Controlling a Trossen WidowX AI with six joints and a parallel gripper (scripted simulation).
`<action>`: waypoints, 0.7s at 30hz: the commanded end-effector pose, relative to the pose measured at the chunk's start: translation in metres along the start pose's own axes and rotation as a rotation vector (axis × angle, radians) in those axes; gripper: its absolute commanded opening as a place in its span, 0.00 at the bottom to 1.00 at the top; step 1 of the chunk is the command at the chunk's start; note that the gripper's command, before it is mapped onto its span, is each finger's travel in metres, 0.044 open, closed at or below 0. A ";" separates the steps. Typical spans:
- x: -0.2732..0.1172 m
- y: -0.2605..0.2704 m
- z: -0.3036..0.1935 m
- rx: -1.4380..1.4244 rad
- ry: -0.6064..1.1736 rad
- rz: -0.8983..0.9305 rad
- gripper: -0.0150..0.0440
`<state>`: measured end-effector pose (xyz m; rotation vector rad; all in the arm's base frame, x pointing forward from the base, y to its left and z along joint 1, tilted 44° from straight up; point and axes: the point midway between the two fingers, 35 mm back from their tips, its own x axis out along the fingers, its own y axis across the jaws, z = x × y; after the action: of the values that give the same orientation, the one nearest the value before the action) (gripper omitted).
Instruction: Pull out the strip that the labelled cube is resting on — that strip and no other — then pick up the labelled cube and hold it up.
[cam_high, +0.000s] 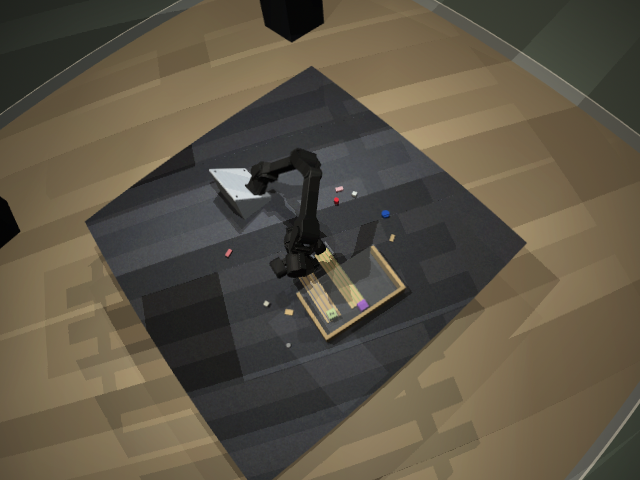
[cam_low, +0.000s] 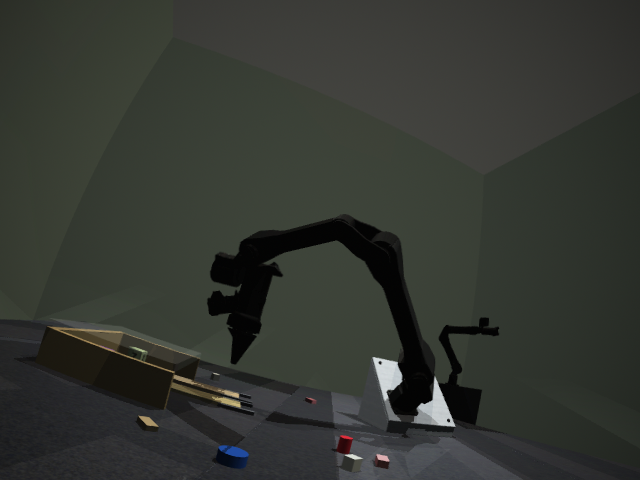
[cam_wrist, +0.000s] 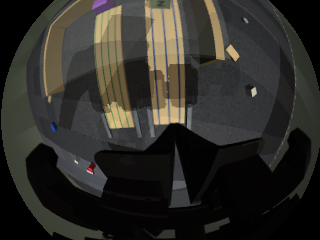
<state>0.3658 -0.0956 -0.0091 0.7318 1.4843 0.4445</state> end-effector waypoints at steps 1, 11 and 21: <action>0.009 0.000 -0.001 0.007 0.010 0.003 0.25; 0.026 0.001 0.000 0.007 0.010 0.003 0.25; 0.042 0.002 0.000 0.006 0.010 0.004 0.25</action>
<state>0.3695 -0.0717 -0.0349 0.7299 1.4889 0.4433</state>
